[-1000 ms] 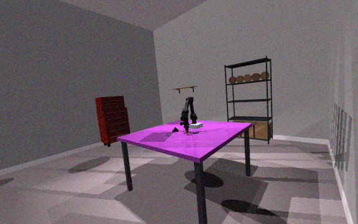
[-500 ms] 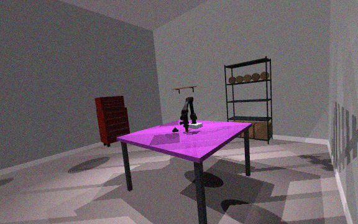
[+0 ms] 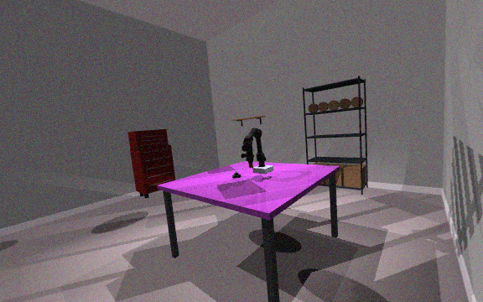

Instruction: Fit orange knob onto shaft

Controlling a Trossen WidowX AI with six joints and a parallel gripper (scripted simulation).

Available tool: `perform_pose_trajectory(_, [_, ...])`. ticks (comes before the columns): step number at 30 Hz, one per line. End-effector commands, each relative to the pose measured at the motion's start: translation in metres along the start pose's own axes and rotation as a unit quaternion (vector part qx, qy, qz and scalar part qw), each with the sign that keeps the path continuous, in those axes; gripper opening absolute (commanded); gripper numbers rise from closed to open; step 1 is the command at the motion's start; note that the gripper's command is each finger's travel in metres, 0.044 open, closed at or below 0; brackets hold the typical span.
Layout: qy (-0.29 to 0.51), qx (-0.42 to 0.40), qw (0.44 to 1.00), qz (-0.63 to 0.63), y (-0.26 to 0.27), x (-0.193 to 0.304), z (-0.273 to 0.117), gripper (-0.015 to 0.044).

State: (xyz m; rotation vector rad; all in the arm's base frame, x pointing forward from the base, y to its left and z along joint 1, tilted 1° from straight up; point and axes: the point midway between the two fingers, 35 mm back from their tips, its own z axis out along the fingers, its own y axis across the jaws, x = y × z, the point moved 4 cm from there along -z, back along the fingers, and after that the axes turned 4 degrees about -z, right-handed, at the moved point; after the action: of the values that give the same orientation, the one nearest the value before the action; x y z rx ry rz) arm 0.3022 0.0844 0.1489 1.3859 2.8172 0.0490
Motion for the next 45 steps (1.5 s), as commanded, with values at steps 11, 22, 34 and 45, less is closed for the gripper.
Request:
perform_pose_trajectory(11, [-0.005,-0.030,1.000,-0.001,-0.009,0.003,-0.033,0.0000])
perform_pose_trajectory(22, [-0.010,-0.122,0.993,0.001,-0.024,0.008,-0.048,0.0000])
perform_pose_trajectory(34, [-0.016,-0.227,0.974,0.002,-0.042,0.013,-0.066,0.0000])
perform_pose_trajectory(45, [-0.022,-0.327,0.945,0.004,-0.058,0.018,-0.082,0.0000])
